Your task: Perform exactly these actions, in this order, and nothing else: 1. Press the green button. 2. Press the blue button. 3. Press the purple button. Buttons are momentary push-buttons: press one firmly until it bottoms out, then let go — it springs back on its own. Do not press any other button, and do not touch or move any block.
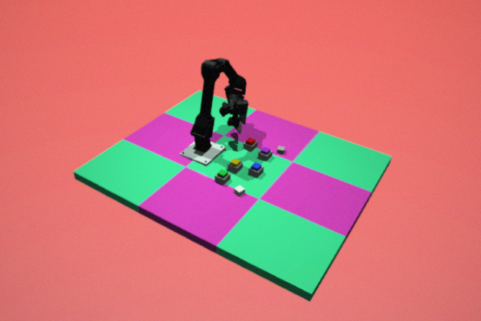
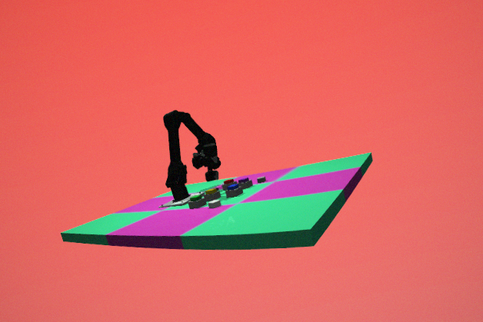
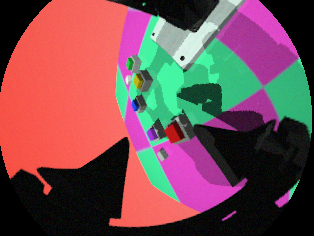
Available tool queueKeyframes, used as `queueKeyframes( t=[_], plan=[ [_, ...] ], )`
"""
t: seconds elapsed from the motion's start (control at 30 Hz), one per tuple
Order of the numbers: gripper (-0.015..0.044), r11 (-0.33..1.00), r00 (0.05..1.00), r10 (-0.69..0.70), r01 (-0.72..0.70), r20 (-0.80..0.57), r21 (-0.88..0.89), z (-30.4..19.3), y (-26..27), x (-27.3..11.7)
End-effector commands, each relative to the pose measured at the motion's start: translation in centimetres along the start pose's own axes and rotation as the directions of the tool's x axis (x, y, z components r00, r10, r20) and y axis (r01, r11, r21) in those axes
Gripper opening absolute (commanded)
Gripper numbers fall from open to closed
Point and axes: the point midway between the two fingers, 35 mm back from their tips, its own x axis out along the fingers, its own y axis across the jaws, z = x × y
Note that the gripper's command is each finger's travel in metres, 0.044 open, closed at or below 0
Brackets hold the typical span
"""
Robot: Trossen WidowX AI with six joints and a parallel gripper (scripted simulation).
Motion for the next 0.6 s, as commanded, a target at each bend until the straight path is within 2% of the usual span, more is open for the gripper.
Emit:
queueKeyframes(
  t=[0.0,0.13,0.27,0.43,0.57],
  plan=[
    [0.0400,1.000,1.000,-0.005,0.005,0.007,0.013,0.0,0.1,0.1],
    [0.0400,0.957,0.984,-0.105,0.061,0.143,0.283,0.0,1.1,2.1],
    [0.0400,0.812,0.931,-0.236,0.033,0.277,0.582,0.2,2.5,4.4],
    [0.0400,0.529,0.828,-0.403,-0.136,0.389,0.838,0.8,4.4,7.2],
    [0.0400,0.258,0.732,-0.532,-0.338,0.425,0.905,1.6,6.1,9.4]
  ],
)
